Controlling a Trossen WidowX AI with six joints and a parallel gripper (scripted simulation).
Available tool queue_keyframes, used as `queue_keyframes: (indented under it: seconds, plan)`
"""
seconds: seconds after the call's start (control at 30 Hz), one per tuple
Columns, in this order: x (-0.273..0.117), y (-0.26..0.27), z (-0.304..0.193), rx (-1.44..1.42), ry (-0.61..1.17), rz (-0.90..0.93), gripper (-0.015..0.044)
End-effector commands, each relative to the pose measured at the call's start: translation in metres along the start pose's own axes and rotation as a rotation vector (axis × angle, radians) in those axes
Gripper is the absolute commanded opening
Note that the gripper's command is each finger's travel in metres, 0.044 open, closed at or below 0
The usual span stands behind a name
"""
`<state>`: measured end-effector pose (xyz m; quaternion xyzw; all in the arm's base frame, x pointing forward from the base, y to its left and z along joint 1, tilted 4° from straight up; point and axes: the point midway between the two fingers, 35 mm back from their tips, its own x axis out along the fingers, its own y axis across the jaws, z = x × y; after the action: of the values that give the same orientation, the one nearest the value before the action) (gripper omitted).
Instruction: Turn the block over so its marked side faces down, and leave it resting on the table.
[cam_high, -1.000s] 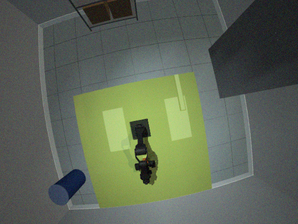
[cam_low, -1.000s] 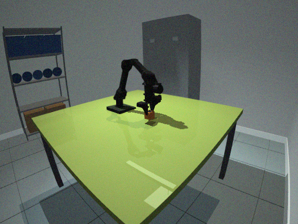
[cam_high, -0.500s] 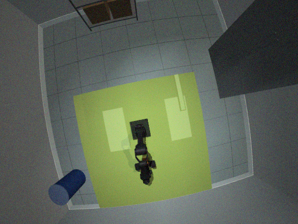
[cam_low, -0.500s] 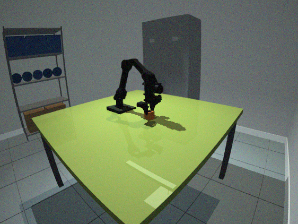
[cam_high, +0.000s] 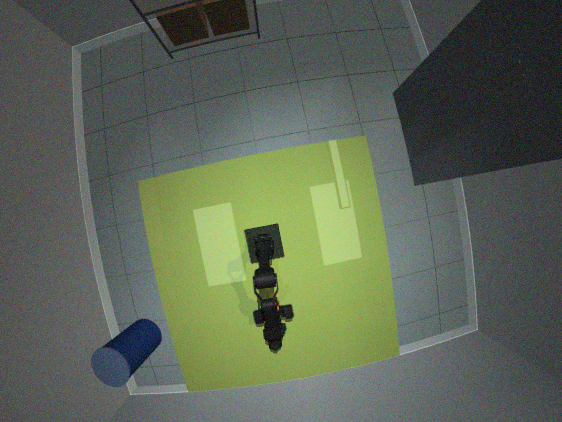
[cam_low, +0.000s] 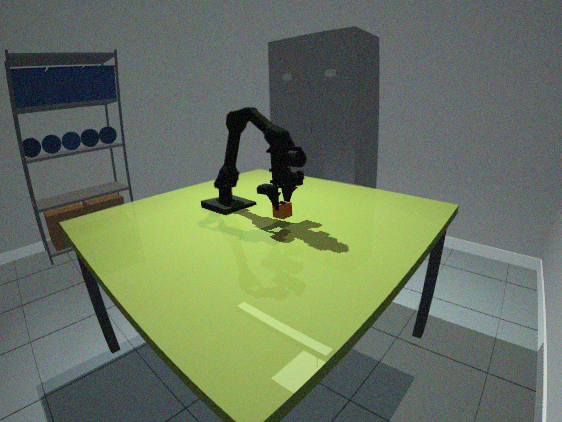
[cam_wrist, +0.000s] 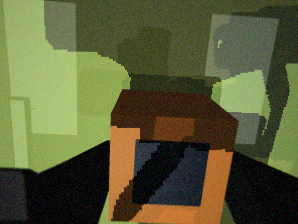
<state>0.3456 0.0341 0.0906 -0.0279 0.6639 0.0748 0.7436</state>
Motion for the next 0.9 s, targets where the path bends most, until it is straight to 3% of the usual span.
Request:
queue_keyframes:
  seconds: [0.0, 0.87]
  plan:
    - [0.0020, 0.0008, -0.0015, 0.002, -0.046, 0.006, 0.0000]
    - [0.0053, 0.0010, -0.0071, 0.003, -0.451, 0.006, 0.0000]
